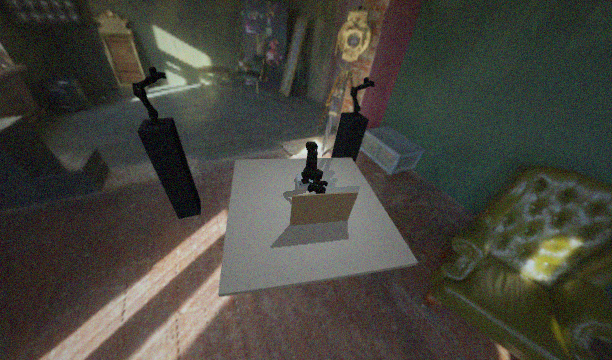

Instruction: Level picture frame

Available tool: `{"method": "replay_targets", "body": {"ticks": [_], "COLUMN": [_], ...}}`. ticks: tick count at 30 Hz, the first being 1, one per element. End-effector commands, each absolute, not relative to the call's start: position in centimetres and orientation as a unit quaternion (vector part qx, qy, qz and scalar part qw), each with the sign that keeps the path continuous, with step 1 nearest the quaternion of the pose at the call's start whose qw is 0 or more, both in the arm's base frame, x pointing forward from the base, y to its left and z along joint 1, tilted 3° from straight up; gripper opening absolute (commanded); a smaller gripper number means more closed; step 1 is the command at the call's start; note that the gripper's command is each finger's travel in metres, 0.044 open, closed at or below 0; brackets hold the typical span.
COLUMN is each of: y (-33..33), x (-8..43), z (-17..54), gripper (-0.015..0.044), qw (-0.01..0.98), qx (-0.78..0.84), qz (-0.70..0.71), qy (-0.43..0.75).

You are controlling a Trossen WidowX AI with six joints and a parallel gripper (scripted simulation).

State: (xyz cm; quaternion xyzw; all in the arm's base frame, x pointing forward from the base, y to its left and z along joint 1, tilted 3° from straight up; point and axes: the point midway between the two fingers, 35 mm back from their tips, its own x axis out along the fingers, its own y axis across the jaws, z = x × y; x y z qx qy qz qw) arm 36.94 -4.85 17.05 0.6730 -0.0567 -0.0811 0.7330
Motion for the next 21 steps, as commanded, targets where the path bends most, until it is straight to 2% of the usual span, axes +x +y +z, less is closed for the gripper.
{"method": "replay_targets", "body": {"ticks": [1, 21], "y": [-4.87, -5.41], "x": [36.96, 36.85], "z": [17.52, 17.58], "gripper": [0.0000, 0.0000], "qw": [0.732, 0.732], "qx": [0.674, 0.674], "qz": [-0.076, -0.076], "qy": [-0.061, -0.061]}}
